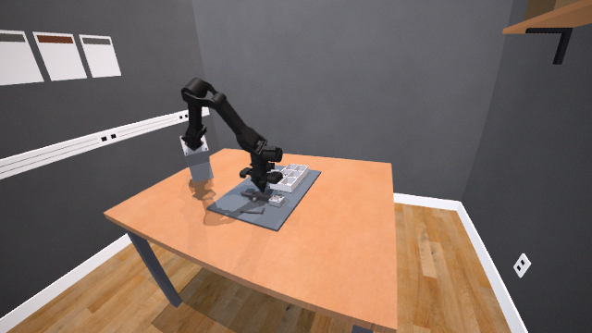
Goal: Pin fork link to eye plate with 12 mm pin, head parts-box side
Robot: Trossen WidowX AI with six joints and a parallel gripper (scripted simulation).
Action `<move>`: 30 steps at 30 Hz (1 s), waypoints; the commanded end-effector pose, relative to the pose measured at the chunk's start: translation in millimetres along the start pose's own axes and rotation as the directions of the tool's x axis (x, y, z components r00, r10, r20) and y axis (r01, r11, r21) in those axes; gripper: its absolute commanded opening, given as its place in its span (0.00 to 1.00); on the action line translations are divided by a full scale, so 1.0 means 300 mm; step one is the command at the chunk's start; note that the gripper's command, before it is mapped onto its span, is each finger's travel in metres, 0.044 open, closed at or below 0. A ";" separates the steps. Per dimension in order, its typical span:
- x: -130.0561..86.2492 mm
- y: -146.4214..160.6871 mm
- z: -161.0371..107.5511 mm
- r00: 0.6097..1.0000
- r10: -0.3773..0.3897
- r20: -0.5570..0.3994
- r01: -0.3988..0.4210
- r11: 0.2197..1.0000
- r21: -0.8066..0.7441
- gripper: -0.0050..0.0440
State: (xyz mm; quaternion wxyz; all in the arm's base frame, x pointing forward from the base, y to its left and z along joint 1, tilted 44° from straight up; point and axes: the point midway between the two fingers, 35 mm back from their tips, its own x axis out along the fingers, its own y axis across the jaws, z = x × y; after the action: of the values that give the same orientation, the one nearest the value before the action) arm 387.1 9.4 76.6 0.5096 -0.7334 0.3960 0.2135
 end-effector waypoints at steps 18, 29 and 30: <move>-0.128 -0.034 -0.010 0.999 -0.033 0.000 0.033 0.999 0.021 0.00; -0.198 -0.032 -0.010 0.999 -0.033 0.001 0.033 0.999 0.021 0.00; -0.205 -0.032 -0.010 0.999 -0.033 0.001 0.033 0.999 0.022 0.00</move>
State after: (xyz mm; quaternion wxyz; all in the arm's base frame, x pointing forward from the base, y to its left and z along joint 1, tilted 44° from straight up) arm 359.9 25.9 111.0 0.5105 -0.7338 0.3951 0.2118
